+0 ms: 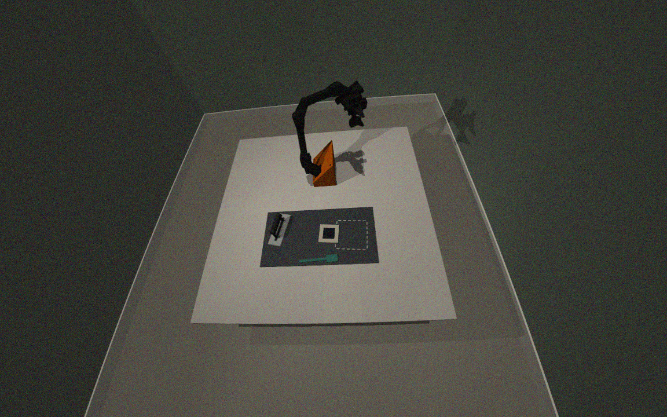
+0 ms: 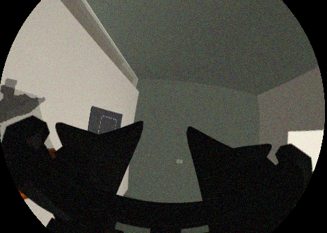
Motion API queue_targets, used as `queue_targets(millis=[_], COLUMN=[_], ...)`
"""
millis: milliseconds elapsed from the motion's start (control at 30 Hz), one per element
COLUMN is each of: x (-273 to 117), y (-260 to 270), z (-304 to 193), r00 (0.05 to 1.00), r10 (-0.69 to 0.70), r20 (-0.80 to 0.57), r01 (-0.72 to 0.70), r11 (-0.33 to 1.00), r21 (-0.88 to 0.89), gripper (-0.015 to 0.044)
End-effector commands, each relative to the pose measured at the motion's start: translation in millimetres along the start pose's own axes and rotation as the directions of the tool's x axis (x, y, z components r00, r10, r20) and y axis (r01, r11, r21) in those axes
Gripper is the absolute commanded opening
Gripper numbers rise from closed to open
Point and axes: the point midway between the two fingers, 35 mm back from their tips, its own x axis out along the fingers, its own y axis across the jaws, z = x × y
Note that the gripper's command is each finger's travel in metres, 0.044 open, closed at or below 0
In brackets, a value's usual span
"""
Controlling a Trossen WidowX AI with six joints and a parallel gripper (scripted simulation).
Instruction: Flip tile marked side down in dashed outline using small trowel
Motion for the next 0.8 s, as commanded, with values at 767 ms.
queue_targets(millis=[767], x=[218], y=[1], z=[-269], r00=[0.76], r10=[0.59], r20=[-0.271], r01=[-0.649], r11=[0.68], r21=[-0.34], gripper=[0.027])
